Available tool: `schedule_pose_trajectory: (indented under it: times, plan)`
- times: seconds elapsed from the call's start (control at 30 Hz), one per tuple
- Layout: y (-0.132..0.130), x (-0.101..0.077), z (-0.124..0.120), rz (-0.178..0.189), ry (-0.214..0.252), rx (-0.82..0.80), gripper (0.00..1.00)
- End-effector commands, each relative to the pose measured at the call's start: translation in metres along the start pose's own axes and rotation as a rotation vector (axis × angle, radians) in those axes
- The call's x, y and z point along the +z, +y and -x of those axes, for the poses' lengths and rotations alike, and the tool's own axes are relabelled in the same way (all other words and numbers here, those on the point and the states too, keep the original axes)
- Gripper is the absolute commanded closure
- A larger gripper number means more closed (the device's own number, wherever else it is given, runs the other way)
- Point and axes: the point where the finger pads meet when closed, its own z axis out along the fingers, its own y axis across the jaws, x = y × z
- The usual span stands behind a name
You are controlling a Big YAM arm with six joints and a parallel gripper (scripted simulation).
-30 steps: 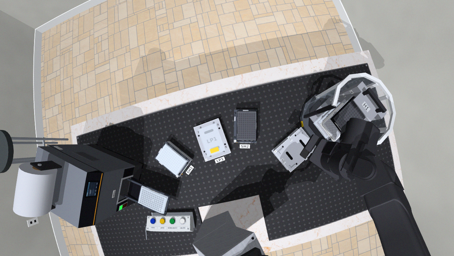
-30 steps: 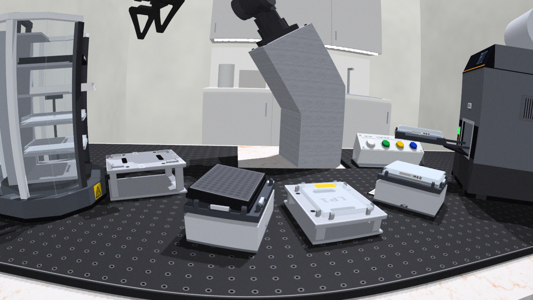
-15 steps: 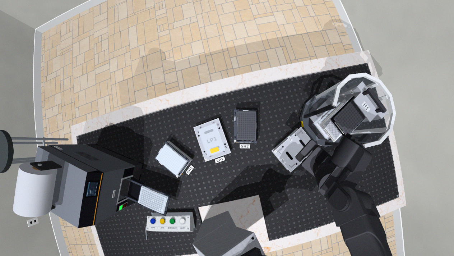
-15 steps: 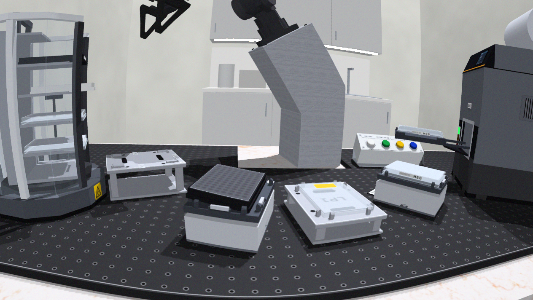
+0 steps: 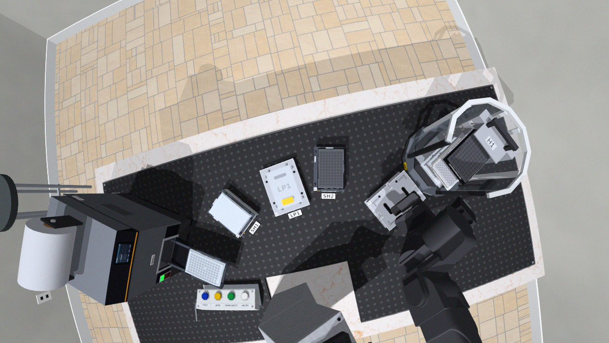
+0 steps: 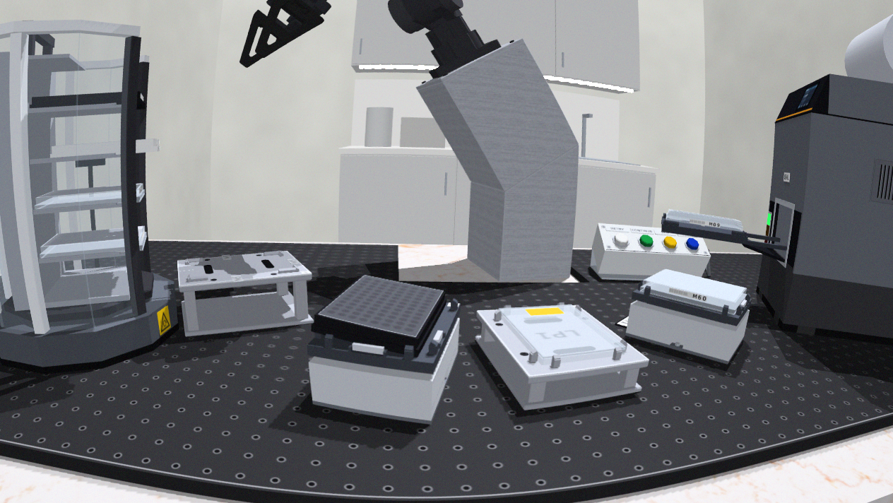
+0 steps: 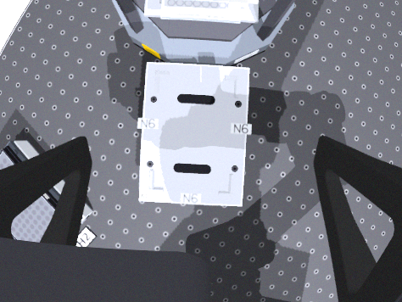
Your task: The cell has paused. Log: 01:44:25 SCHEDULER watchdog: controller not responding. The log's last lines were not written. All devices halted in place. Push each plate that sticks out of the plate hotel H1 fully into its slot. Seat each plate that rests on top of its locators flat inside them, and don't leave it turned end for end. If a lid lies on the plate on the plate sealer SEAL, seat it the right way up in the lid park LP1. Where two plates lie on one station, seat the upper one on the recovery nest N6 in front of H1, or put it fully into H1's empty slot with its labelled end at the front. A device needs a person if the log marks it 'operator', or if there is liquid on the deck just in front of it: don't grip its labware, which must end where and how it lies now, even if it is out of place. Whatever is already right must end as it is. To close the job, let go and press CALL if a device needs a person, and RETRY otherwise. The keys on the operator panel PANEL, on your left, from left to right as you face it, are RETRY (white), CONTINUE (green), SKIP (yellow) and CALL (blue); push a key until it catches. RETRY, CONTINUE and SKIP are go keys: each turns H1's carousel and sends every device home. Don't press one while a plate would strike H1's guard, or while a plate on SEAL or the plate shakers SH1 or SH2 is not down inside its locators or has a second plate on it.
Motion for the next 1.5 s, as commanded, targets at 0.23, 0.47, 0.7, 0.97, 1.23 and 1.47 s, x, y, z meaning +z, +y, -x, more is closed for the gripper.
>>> schedule_pose_trajectory:
  times: [0.23, 0.47, 0.7, 0.97, 1.23, 1.47]
  plan:
    - [0.008, -0.001, 0.003, -0.005, -0.191, 0.048, 0.0]
    - [0.009, -0.005, 0.02, 0.001, -0.228, 0.08, 0.0]
    - [0.006, 0.0, 0.013, -0.011, -0.204, 0.075, 0.0]
    - [0.001, 0.012, -0.004, -0.023, -0.189, 0.057, 0.0]
    - [0.002, 0.029, -0.013, -0.022, -0.193, 0.059, 0.0]
    - [0.002, 0.041, -0.019, -0.022, -0.196, 0.061, 0.0]
